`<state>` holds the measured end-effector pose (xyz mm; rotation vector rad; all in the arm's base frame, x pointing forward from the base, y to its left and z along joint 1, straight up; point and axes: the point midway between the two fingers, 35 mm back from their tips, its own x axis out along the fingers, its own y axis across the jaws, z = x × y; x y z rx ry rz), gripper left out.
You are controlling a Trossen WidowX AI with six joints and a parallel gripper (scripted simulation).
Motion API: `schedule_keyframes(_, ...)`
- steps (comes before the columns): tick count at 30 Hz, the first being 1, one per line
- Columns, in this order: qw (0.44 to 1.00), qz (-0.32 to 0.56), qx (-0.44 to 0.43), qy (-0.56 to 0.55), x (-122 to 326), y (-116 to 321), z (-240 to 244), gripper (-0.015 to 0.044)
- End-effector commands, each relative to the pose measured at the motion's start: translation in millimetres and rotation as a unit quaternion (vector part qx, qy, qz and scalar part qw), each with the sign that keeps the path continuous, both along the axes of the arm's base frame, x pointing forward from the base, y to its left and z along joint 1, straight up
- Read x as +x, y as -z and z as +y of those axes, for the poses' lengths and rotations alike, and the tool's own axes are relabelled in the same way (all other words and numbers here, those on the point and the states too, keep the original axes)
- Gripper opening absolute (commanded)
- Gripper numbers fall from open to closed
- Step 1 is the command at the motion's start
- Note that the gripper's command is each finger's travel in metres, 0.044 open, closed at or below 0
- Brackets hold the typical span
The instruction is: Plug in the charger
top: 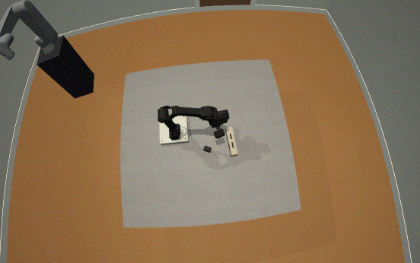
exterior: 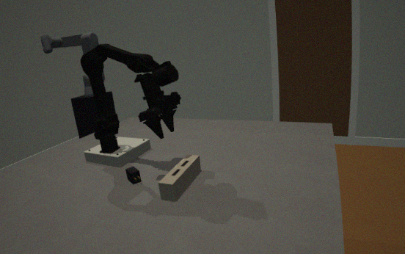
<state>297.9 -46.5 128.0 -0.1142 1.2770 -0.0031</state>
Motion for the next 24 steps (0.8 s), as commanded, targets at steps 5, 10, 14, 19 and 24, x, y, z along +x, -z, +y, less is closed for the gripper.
schedule_keyframes(5, 0.996, 0.045, 0.02, 0.079, -17.2, 20.6, -27.9, 0.044)
schedule_keyframes(10, 0.99, 0.065, 0.031, 0.123, -27.5, 28.9, -42.7, 0.044)
schedule_keyframes(14, 0.983, 0.08, 0.04, 0.159, -36.9, 35.3, -53.8, 0.044)
schedule_keyframes(19, 0.973, 0.099, 0.051, 0.202, -49.4, 42.9, -66.7, 0.044)
schedule_keyframes(24, 0.961, 0.117, 0.062, 0.243, -62.3, 49.9, -77.9, 0.044)
